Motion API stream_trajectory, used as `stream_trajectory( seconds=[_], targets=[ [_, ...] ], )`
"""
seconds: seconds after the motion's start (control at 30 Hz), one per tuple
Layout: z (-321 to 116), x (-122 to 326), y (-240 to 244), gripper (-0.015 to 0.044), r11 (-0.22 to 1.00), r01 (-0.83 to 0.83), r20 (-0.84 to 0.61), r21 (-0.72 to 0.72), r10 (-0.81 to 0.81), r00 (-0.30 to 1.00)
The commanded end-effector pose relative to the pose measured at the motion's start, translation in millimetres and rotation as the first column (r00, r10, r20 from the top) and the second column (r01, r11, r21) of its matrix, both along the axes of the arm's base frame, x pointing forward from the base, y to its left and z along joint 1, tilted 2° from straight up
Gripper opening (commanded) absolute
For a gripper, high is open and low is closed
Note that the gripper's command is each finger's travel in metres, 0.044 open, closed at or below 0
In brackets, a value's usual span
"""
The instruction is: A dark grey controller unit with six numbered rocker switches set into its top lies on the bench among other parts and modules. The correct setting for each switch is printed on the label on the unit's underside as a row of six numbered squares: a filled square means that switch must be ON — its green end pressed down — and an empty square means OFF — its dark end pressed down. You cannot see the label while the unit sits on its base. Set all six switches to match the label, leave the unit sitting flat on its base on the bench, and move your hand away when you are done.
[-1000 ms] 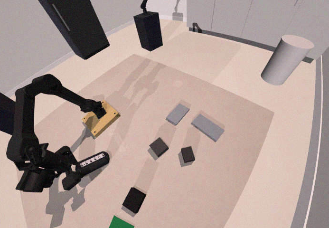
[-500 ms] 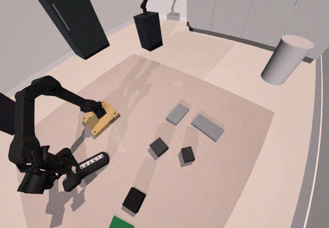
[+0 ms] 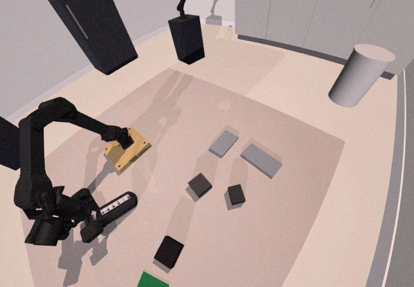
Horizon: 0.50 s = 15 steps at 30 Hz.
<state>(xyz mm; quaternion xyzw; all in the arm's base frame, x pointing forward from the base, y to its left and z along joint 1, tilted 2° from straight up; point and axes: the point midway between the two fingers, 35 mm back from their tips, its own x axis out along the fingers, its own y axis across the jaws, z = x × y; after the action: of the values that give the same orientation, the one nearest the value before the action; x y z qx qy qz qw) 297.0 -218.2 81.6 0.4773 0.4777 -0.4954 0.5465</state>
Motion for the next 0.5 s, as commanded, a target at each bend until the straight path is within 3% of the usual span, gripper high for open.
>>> stream_trajectory(
  seconds=[0.0,0.47],
  targets=[
    [-12.1,-1.7,5.1,0.0338,1.0,-0.014,-0.024,0.028,0.015,1.0],
    [-22.4,-1.2,0.8,0.0338,1.0,-0.014,-0.024,0.028,0.015,1.0]
  ],
)
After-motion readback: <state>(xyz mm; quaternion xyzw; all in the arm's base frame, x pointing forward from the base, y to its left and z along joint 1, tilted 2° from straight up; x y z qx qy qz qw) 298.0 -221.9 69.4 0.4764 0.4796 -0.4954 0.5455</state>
